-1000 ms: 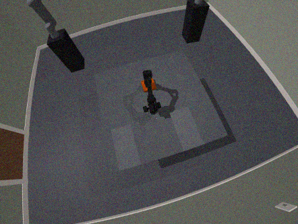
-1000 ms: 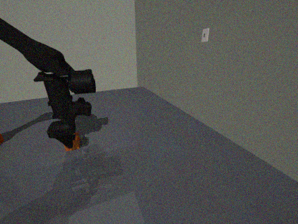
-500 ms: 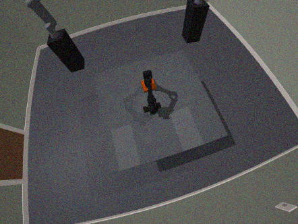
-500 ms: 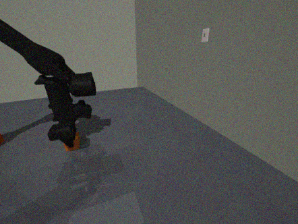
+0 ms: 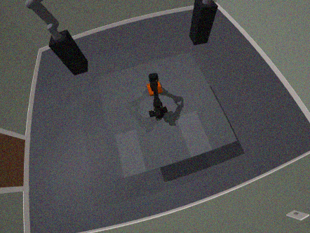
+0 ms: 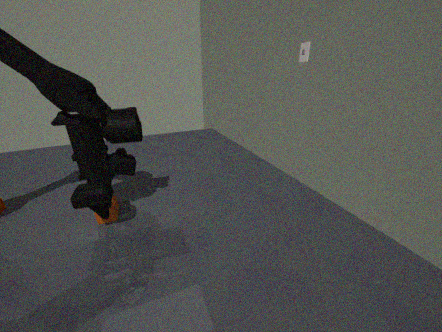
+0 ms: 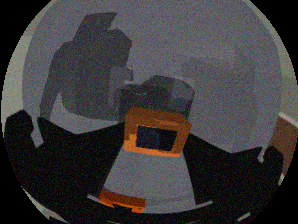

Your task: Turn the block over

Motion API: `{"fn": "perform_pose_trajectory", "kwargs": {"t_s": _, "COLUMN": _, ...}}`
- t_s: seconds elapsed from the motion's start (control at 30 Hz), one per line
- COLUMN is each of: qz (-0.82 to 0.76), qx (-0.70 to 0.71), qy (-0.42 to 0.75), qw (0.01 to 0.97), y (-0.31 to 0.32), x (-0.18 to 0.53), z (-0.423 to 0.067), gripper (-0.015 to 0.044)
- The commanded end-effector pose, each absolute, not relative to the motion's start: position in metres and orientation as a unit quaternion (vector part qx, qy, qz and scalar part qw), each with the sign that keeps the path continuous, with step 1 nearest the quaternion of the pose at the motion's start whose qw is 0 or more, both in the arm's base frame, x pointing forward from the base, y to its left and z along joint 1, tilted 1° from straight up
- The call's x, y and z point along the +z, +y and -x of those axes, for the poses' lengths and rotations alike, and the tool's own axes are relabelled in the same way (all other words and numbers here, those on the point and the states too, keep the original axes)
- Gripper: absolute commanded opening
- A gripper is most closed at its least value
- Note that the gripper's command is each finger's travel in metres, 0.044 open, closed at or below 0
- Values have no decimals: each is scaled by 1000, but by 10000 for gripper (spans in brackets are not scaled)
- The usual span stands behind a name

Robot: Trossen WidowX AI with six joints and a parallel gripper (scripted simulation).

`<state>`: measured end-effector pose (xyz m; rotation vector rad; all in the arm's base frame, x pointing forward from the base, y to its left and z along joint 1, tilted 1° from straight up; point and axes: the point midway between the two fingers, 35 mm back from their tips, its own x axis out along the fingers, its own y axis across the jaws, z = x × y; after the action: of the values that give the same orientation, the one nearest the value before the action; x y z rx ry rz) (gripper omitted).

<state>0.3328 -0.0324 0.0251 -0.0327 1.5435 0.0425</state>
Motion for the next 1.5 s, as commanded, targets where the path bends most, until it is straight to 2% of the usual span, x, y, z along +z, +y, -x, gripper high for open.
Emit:
{"fn": "perform_pose_trajectory", "kwargs": {"t_s": 0.0, "qz": 13, "qx": 19, "qy": 696, "qw": 717, "y": -32, "x": 26, "z": -333, "gripper": 116}}
{"fn": "perform_pose_trajectory", "kwargs": {"t_s": 0.13, "qz": 13, "qx": 19, "qy": 696, "qw": 717, "y": -32, "x": 50, "z": -333, "gripper": 11}}
{"fn": "perform_pose_trajectory", "kwargs": {"t_s": 0.17, "qz": 13, "qx": 19, "qy": 696, "qw": 717, "y": -32, "x": 54, "z": -333, "gripper": 0}}
{"fn": "perform_pose_trajectory", "kwargs": {"t_s": 0.4, "qz": 12, "qx": 19, "qy": 688, "qw": 726, "y": -32, "x": 54, "z": -333, "gripper": 0}}
{"fn": "perform_pose_trajectory", "kwargs": {"t_s": 1.47, "qz": 8, "qx": 21, "qy": 479, "qw": 878, "y": -33, "x": 47, "z": -327, "gripper": 0}}
